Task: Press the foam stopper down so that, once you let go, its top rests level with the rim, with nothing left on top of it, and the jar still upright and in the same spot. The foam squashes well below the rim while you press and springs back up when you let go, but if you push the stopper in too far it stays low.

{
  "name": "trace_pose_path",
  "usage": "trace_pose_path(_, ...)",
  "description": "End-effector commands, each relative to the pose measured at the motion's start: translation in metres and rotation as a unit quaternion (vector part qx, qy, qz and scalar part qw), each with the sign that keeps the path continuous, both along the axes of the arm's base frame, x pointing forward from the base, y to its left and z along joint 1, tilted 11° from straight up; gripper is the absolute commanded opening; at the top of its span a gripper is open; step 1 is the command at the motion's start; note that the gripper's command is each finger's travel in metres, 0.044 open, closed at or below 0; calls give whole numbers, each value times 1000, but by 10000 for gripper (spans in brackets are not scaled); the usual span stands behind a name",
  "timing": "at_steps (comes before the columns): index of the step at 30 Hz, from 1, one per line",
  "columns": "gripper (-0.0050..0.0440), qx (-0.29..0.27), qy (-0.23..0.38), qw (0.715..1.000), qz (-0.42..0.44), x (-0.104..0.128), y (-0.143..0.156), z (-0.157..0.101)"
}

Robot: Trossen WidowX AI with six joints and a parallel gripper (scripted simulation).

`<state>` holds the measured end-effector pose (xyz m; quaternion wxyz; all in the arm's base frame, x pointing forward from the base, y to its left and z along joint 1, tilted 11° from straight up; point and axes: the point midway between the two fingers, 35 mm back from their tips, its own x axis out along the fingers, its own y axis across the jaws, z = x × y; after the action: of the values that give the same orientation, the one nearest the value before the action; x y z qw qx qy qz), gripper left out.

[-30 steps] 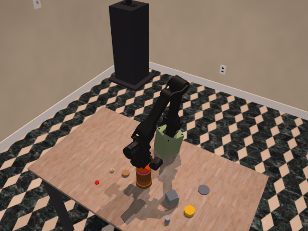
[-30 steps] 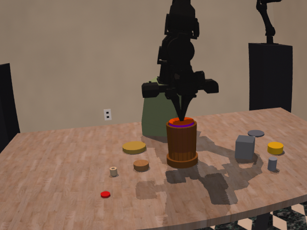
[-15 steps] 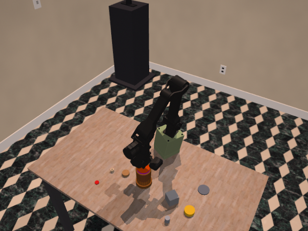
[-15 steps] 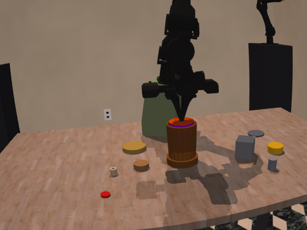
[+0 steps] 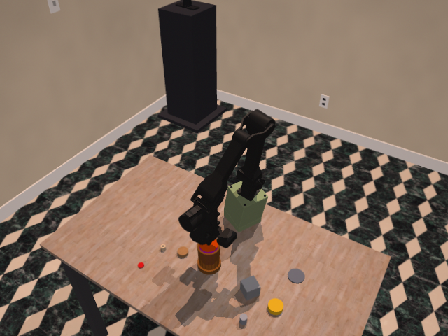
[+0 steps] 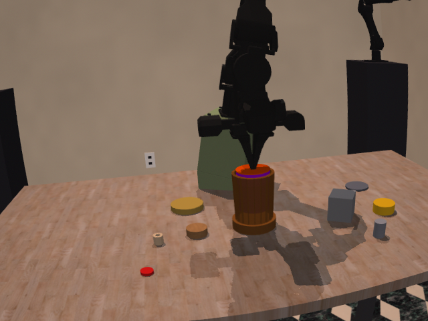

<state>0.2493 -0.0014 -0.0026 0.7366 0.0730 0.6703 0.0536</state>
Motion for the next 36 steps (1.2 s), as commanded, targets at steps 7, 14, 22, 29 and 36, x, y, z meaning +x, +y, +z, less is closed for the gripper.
trace_pose_path(7,0,0,1,1000,-1,-1,1,-1)
trace_pose_path(14,0,0,1,1000,-1,-2,1,-2)
trace_pose_path(22,0,0,1,1000,-1,-3,1,-3)
trace_pose_path(29,0,0,0,1000,-1,-3,1,-3)
trace_pose_path(36,0,0,0,1000,0,-3,1,-4)
